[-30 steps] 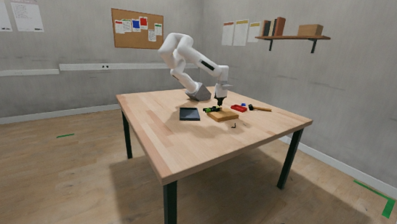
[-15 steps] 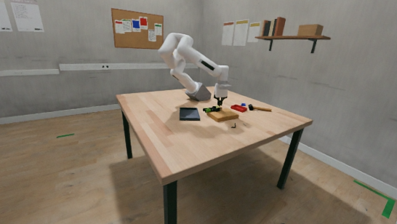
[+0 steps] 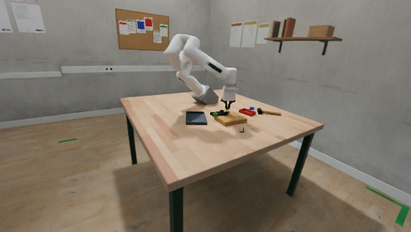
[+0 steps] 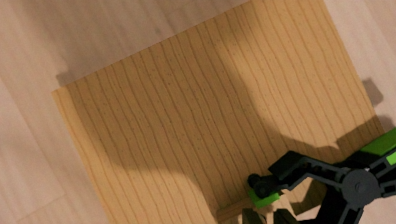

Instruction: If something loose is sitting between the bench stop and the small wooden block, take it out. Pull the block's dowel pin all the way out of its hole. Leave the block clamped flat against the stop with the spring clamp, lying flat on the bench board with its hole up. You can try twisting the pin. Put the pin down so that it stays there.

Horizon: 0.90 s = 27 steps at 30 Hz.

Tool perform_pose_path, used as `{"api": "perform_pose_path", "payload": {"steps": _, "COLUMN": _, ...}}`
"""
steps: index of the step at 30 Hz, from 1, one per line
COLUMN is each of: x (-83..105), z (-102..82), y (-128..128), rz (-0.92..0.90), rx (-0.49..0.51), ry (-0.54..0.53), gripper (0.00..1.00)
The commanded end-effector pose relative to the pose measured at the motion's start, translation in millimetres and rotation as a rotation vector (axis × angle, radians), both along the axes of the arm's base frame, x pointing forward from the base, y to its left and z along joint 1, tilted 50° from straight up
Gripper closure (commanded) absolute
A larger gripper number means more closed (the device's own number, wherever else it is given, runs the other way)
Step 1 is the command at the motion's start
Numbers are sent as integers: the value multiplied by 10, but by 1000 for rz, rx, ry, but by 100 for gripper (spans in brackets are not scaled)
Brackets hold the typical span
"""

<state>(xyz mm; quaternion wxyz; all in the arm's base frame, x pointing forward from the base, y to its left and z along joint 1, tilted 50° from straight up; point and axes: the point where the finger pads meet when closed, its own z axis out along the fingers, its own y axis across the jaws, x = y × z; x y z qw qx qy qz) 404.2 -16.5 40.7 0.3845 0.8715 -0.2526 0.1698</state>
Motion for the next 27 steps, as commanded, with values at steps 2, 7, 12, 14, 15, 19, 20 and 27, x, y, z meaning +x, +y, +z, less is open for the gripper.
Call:
{"api": "perform_pose_path", "payload": {"steps": 2, "x": 10, "z": 8, "y": 12, "rz": -56, "rx": 10, "ry": -73, "gripper": 100}}
{"api": "perform_pose_path", "payload": {"steps": 7, "x": 10, "z": 8, "y": 13, "rz": -105, "rx": 17, "ry": -130, "gripper": 100}}
{"api": "perform_pose_path", "payload": {"steps": 12, "x": 10, "z": 9, "y": 13, "rz": -143, "rx": 24, "ry": -175, "gripper": 100}}
{"api": "perform_pose_path", "payload": {"steps": 14, "x": 10, "z": 9, "y": 14, "rz": -152, "rx": 25, "ry": -186, "gripper": 100}}
{"api": "perform_pose_path", "payload": {"steps": 15, "x": 10, "z": 10, "y": 14, "rz": -162, "rx": 27, "ry": -197, "gripper": 100}}
{"api": "perform_pose_path", "payload": {"steps": 19, "x": 10, "z": 12, "y": 17, "rz": -152, "rx": 25, "ry": -185, "gripper": 100}}
{"api": "perform_pose_path", "payload": {"steps": 20, "x": 10, "z": 12, "y": 17, "rz": -142, "rx": 24, "ry": -174, "gripper": 100}}
{"api": "perform_pose_path", "payload": {"steps": 27, "x": 9, "z": 13, "y": 19, "rz": -78, "rx": 13, "ry": -99, "gripper": 100}}
